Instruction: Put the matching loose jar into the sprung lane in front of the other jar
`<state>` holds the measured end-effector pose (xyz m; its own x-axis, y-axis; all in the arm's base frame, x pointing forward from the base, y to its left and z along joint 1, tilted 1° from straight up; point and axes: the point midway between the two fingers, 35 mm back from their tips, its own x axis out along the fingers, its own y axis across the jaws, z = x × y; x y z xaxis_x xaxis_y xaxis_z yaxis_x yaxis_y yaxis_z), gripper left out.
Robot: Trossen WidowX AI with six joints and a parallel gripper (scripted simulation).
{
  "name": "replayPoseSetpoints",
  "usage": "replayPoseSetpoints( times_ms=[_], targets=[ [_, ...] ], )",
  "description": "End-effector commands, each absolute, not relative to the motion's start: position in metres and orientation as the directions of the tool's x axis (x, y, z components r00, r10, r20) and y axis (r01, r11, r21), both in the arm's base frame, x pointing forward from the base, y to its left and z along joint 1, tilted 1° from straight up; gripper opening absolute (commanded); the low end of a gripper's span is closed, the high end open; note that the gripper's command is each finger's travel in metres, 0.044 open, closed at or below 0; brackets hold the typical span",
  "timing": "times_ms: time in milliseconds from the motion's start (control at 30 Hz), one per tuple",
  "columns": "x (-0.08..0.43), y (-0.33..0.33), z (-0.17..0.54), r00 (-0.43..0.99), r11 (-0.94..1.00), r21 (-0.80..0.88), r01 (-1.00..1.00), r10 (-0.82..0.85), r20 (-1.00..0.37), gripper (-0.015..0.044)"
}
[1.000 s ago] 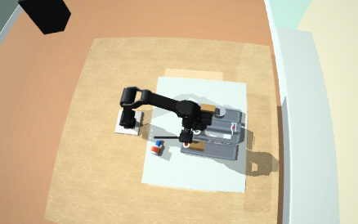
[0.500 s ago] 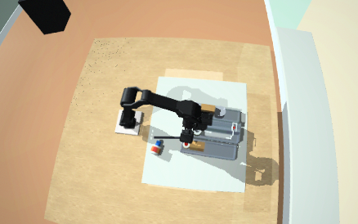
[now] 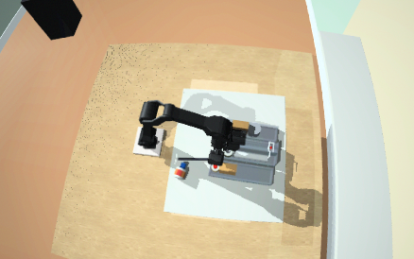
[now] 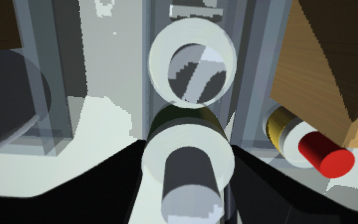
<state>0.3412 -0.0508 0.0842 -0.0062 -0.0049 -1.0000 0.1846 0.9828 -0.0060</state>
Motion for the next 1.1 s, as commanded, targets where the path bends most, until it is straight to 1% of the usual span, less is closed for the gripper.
replayPoseSetpoints(
  times_ms=[0,1067],
  targets=[
    [0.3469,-0.0514,0.086,0.017,0.983,-0.003,0.182,-0.007,-1.0,0.0],
    [0.3491,-0.0518,0.0801,0.017,0.983,-0.003,0.182,-0.007,-1.0,0.0]
  ],
)
